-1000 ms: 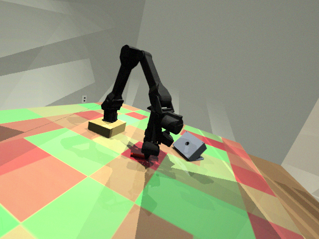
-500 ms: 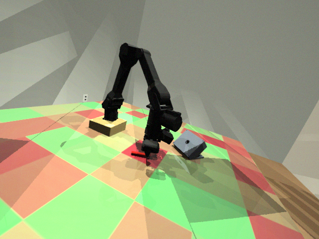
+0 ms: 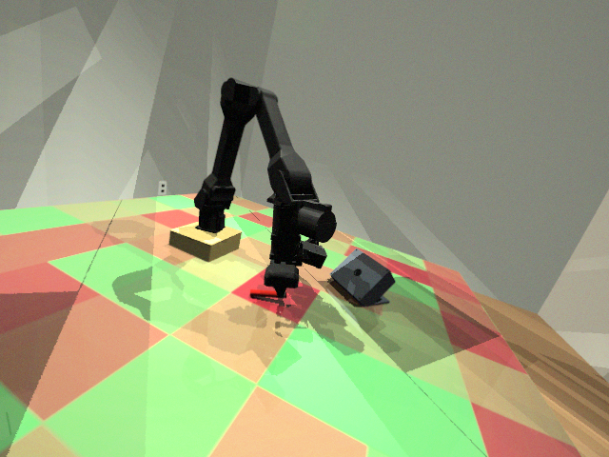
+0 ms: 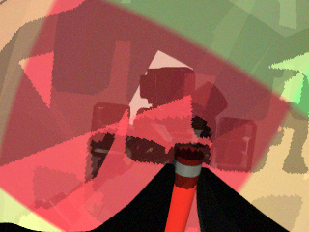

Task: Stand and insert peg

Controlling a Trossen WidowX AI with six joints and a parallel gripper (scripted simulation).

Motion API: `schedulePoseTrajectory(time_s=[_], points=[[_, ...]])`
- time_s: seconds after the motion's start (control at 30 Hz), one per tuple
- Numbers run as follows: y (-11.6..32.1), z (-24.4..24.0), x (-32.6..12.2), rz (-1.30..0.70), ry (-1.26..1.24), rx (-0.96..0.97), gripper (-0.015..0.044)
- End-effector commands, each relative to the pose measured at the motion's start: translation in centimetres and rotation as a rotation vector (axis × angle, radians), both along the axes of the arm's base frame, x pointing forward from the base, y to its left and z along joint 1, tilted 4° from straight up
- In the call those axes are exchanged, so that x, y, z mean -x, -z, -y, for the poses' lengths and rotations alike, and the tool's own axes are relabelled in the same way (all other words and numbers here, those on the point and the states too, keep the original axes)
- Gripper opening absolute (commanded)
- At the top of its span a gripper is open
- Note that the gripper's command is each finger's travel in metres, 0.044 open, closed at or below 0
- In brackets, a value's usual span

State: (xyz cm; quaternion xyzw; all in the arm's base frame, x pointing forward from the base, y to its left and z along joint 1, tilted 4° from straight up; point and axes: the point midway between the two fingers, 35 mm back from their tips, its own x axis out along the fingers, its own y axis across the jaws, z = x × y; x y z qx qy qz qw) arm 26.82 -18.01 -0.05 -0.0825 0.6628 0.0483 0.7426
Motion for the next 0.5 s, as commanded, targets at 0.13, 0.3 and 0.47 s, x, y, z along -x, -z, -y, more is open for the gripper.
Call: schedulePoseTrajectory(time_s=[0.13,0.3,0.47], points=[[-0.34,0.01,0.43,0.067,-0.006,-0.015,0.0049],[-0.59,0.04,0.65,0.109,-0.009,-0.023,0.0049],[-0.83,0.08,0.87,0.151,-0.011,-0.031,0.0049]])
